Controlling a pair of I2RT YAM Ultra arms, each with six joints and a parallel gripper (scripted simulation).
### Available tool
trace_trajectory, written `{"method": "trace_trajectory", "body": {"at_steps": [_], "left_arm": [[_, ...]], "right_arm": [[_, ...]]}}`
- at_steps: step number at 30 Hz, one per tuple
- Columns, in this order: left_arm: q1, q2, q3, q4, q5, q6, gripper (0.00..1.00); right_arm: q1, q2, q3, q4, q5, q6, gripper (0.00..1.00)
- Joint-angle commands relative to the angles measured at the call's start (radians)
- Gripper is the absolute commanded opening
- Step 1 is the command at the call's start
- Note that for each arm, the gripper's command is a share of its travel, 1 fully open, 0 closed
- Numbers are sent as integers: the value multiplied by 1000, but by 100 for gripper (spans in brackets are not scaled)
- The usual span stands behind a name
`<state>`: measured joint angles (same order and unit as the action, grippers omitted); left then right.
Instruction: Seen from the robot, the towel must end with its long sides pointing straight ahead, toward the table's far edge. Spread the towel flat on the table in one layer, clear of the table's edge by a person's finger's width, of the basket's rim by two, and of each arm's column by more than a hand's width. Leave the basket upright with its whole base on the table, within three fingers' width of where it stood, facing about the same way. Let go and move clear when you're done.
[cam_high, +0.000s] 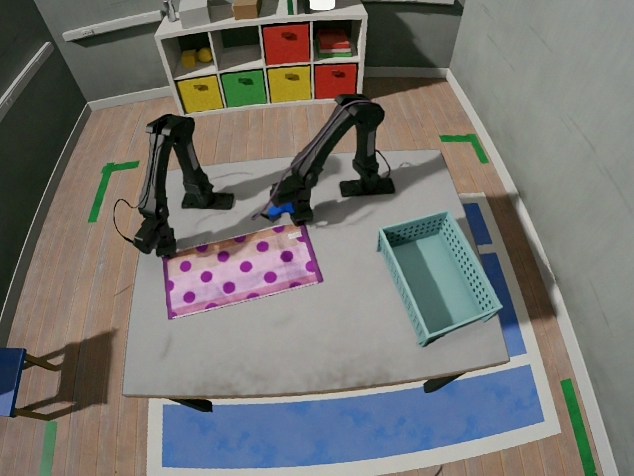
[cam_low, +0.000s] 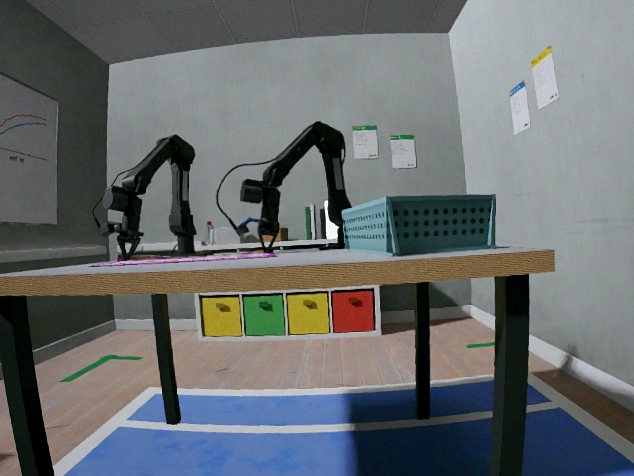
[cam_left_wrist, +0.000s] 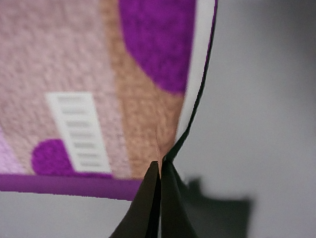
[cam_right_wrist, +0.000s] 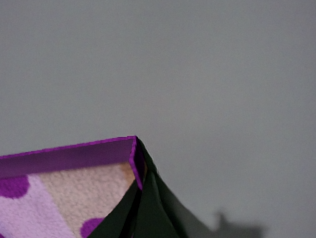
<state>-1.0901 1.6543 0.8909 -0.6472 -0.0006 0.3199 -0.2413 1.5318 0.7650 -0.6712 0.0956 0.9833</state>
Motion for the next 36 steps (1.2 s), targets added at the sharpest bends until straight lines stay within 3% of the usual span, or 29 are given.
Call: {"method": "trace_trajectory", "body": {"at_steps": [1,3,10,11,13,14,36], "left_arm": [[8,25,11,0,3,15,0],[-24,10,3,-23,12,-16,0],[-23,17,28,-28,18,-16,0],[-32,-38,54,-71,23,-25,0],[-32,-38,55,-74,23,-25,0],[-33,-72,97,-146,28,-27,0],[-25,-52,92,-153,19,-22,0]], "right_arm": [[15,28,-8,6,-12,19,0],[-14,-23,-28,-23,-10,-5,0],[-3,12,-24,-33,10,1,0],[14,-38,-35,-42,15,17,0],[15,-39,-35,-43,15,17,0],[25,-88,44,-130,18,27,0],[19,-76,34,-140,10,24,0]]}}
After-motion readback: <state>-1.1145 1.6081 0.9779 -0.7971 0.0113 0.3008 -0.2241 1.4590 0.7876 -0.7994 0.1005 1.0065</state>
